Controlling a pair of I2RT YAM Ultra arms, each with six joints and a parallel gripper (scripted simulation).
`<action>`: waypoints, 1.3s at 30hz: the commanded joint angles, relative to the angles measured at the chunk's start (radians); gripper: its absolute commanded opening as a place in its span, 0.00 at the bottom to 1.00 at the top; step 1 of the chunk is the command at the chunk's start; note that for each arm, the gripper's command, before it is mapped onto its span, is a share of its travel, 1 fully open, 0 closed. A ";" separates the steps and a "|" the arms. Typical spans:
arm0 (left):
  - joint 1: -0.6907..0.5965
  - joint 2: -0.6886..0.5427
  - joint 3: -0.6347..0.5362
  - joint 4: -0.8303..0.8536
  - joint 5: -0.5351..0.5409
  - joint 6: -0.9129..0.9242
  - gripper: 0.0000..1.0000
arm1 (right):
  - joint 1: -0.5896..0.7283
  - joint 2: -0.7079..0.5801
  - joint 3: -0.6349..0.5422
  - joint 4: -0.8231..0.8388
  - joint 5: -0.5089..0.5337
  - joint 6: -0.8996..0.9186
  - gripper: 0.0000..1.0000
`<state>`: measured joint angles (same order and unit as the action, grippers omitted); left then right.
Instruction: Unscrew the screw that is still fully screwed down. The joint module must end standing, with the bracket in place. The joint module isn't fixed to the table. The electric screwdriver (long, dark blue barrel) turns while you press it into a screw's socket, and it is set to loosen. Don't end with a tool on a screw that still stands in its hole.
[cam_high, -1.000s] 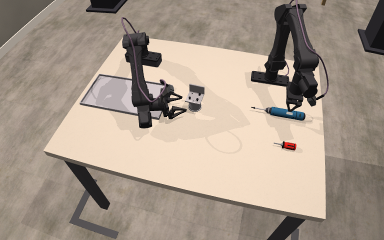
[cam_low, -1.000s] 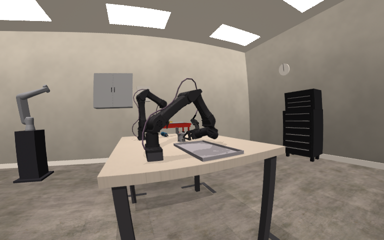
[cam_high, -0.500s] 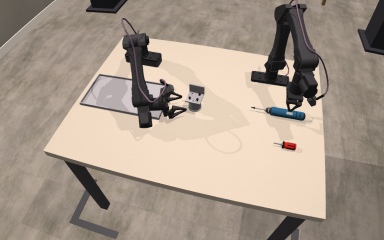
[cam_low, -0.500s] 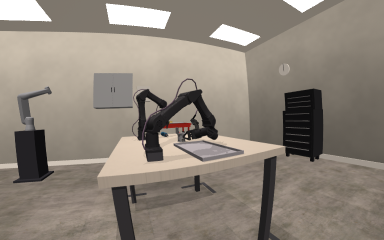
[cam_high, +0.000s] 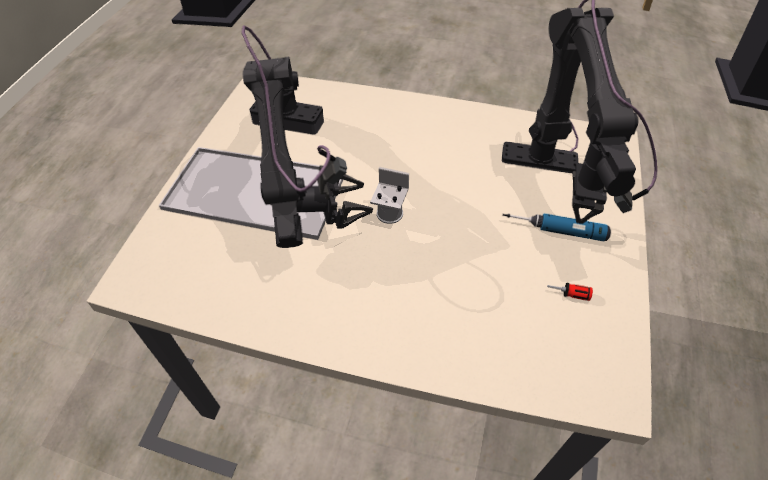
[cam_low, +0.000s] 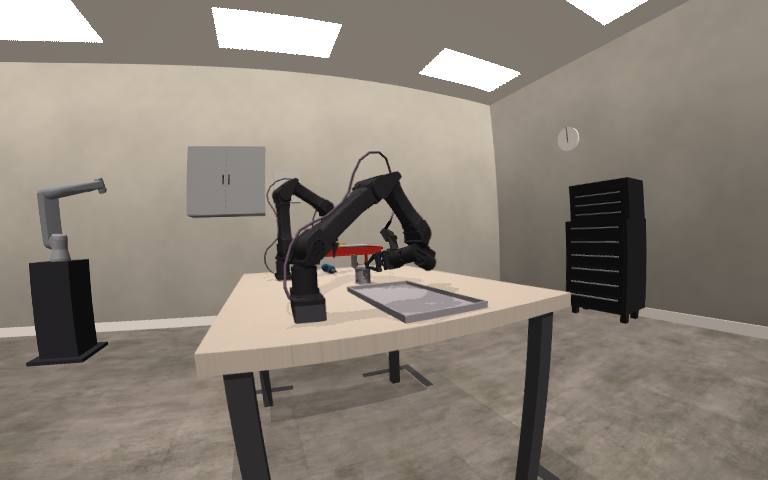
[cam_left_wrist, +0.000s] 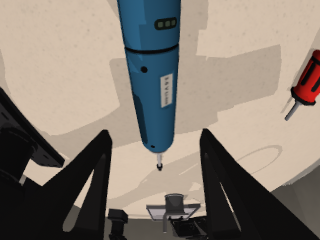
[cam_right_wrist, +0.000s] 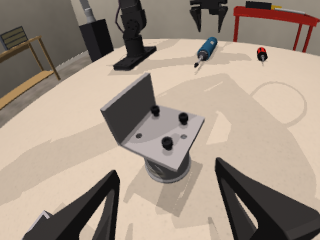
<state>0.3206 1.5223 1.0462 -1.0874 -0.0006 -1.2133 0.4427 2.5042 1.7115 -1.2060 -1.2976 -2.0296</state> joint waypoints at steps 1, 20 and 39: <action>0.000 -0.005 0.007 -0.009 0.000 -0.001 0.65 | 0.006 0.006 0.028 -0.028 -0.014 -0.006 0.86; 0.000 -0.005 0.007 -0.009 0.000 -0.001 0.65 | 0.006 -0.054 0.048 -0.108 -0.014 -0.006 0.86; 0.000 -0.005 0.007 -0.009 0.000 -0.001 0.65 | 0.006 -0.133 0.088 -0.205 -0.014 -0.010 0.86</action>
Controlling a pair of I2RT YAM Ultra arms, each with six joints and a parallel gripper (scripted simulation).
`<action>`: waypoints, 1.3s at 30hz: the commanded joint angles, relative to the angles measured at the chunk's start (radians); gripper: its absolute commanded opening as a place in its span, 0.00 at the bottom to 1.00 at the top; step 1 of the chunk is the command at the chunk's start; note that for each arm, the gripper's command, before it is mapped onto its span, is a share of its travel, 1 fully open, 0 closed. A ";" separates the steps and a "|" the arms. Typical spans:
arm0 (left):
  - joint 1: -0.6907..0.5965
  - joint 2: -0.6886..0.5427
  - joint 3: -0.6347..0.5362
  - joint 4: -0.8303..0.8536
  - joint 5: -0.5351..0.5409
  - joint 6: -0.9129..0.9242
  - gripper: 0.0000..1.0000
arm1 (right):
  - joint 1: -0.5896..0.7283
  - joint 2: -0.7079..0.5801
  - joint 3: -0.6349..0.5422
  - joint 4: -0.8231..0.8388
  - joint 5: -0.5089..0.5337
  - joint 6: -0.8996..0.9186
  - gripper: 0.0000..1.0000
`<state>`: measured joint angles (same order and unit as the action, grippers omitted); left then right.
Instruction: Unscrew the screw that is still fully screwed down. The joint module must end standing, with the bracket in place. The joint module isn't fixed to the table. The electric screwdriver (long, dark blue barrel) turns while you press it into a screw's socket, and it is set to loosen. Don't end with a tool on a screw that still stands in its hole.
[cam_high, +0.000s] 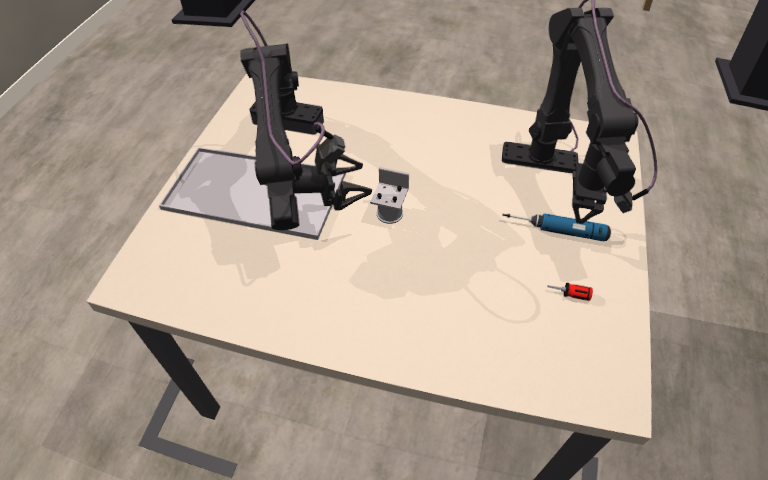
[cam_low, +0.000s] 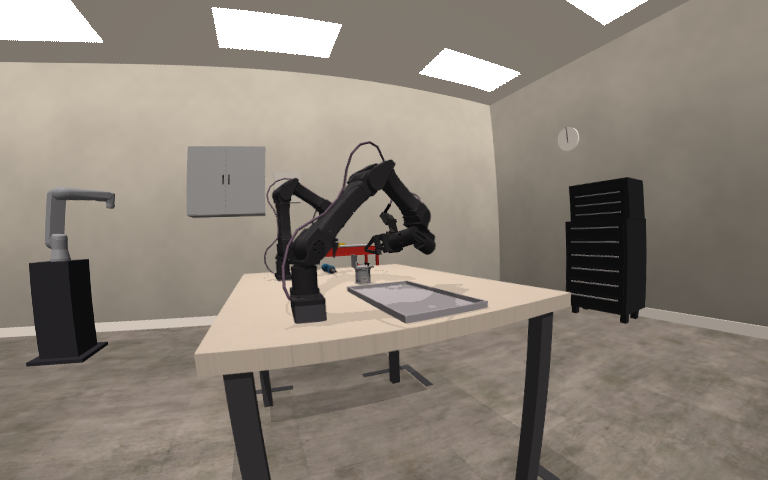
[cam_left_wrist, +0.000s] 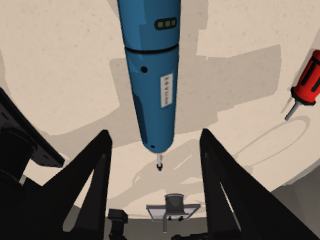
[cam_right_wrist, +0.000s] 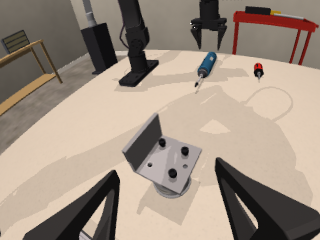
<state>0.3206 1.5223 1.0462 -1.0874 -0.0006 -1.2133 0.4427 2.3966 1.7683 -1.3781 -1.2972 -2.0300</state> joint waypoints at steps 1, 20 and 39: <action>0.000 -0.005 0.007 -0.009 0.000 -0.001 0.65 | 0.006 -0.040 0.034 -0.040 -0.014 -0.010 0.86; 0.000 -0.005 0.007 -0.009 0.000 -0.001 0.65 | 0.006 -0.076 0.084 -0.130 -0.014 -0.012 0.86; 0.000 -0.005 0.007 -0.009 0.000 -0.001 0.65 | -0.014 -0.095 0.061 -0.139 0.068 0.116 0.86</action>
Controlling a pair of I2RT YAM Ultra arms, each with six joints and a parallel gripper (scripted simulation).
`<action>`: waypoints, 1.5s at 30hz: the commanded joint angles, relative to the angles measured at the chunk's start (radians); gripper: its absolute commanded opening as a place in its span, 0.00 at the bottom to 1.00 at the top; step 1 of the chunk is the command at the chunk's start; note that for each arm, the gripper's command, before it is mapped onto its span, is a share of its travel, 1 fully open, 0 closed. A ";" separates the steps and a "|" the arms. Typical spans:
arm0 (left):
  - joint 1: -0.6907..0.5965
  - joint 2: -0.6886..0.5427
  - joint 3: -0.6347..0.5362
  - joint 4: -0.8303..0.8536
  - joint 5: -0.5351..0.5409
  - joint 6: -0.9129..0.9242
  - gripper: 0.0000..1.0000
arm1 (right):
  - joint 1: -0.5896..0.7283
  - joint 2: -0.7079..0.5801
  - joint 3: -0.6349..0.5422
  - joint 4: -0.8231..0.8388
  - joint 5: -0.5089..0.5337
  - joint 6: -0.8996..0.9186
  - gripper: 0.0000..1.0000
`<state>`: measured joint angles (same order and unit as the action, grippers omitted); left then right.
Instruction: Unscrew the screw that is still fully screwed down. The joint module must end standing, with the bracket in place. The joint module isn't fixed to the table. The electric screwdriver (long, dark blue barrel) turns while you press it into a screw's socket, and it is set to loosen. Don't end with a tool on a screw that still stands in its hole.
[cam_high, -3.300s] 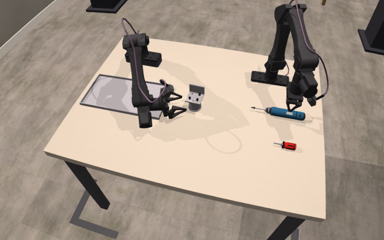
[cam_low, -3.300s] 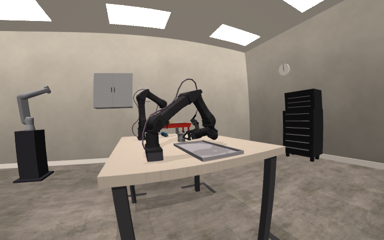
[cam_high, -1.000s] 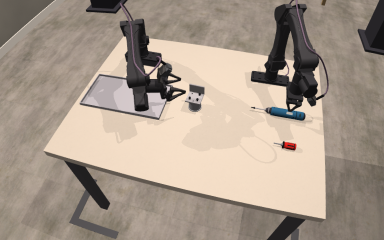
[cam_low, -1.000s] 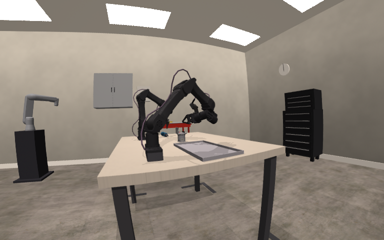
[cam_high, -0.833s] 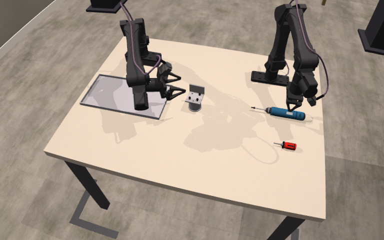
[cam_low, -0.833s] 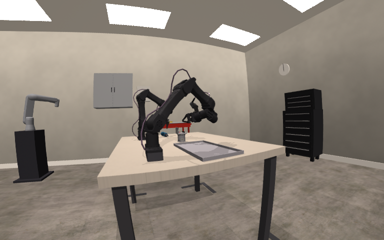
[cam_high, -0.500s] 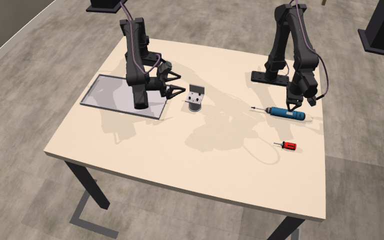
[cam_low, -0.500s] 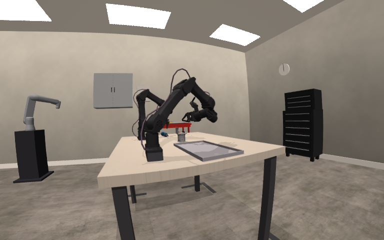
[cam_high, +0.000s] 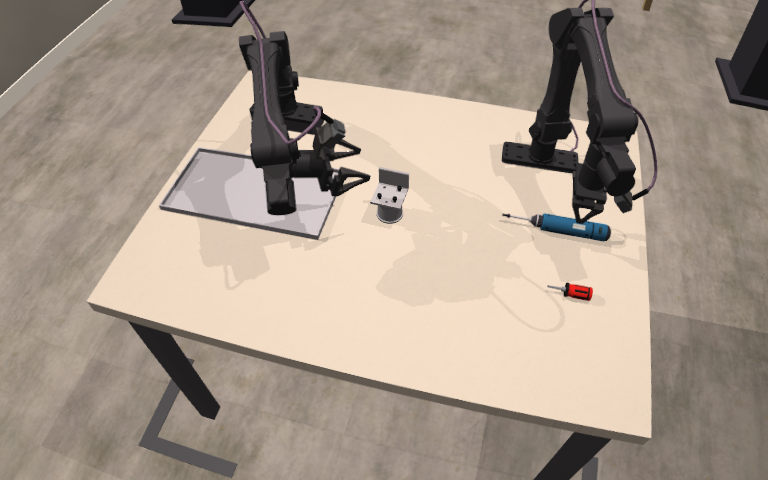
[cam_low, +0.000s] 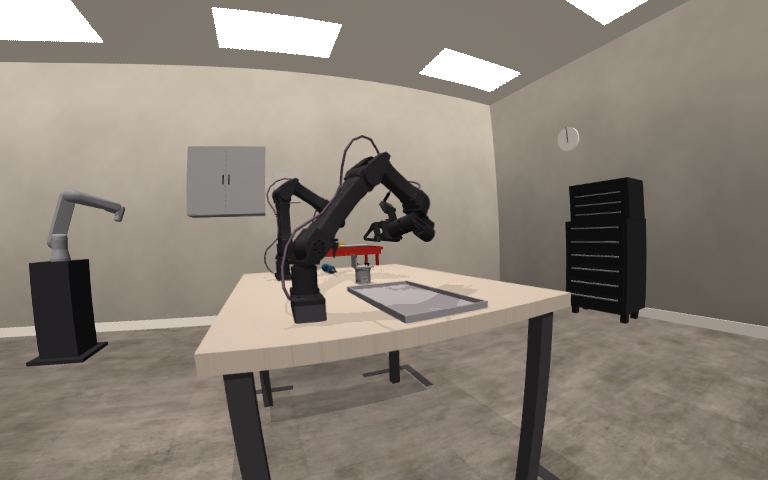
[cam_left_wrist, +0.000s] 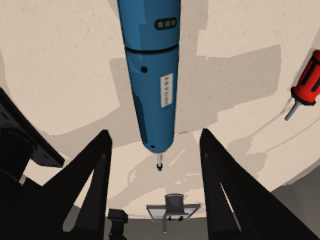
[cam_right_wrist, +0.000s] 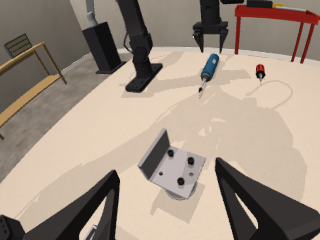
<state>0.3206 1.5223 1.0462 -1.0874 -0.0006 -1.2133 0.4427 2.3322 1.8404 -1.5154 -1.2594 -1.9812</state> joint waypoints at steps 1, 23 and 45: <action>0.000 -0.005 0.007 -0.009 0.000 -0.001 0.65 | -0.015 -0.032 -0.011 -0.002 0.041 0.087 0.86; 0.000 -0.005 0.007 -0.009 0.000 -0.001 0.65 | -0.022 -0.083 -0.026 0.001 0.229 0.441 0.86; 0.000 -0.005 0.007 -0.009 0.000 -0.001 0.65 | -0.027 -0.124 -0.037 0.013 0.363 0.702 0.86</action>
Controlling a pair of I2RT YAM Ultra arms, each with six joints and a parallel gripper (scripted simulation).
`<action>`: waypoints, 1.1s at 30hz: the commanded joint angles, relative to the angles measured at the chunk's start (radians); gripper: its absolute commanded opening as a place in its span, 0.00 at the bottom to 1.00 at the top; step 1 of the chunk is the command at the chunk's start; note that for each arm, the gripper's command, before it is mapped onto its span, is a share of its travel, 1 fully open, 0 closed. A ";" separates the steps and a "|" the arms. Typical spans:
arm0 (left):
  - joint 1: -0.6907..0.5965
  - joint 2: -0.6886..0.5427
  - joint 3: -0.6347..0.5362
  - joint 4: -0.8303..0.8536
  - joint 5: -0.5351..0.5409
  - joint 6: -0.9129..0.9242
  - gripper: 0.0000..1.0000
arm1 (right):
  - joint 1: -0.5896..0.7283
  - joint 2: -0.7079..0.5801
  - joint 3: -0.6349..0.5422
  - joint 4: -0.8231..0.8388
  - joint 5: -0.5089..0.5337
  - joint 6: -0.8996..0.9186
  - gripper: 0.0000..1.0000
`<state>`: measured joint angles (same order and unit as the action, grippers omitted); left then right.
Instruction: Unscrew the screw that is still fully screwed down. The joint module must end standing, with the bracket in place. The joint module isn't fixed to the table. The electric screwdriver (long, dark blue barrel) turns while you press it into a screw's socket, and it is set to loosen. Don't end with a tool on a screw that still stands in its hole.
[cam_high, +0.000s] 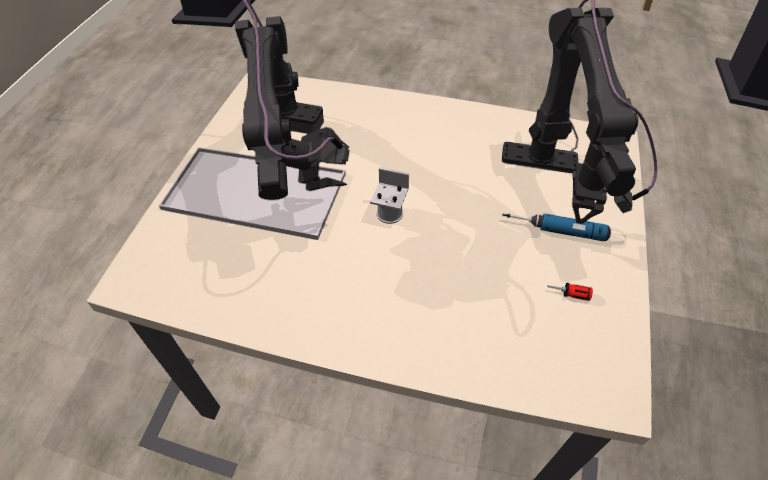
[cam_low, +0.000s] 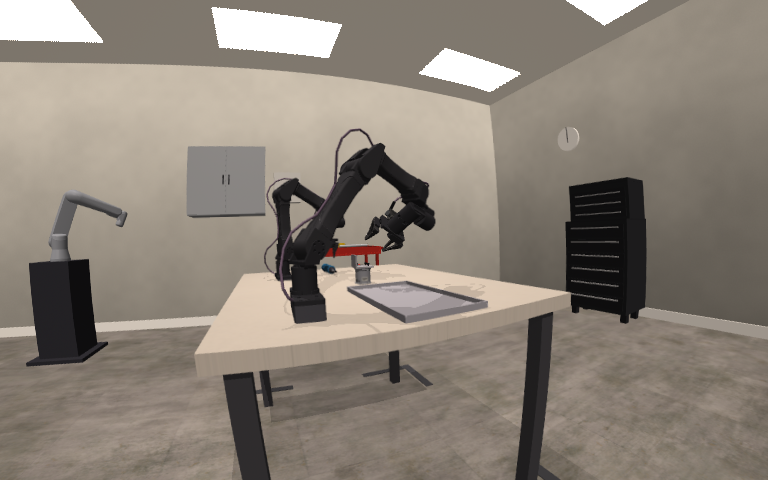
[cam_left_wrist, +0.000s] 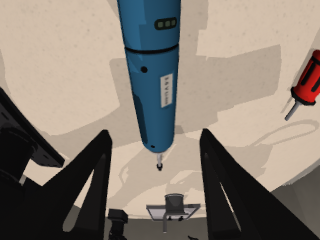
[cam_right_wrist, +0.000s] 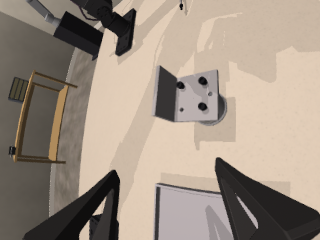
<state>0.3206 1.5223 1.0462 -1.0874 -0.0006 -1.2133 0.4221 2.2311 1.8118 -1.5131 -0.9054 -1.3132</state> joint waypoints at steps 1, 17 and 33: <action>0.000 -0.005 0.007 -0.009 0.000 -0.001 0.65 | -0.010 -0.031 -0.017 0.013 0.020 0.057 0.86; 0.000 -0.005 0.007 -0.009 0.000 -0.001 0.65 | -0.015 -0.049 -0.011 0.010 0.140 0.286 0.86; 0.000 -0.005 0.007 -0.009 0.000 -0.001 0.65 | -0.022 -0.088 -0.020 0.009 0.272 0.536 0.86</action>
<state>0.3206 1.5223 1.0462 -1.0874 -0.0006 -1.2133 0.4076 2.1559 1.7889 -1.5070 -0.6491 -0.8169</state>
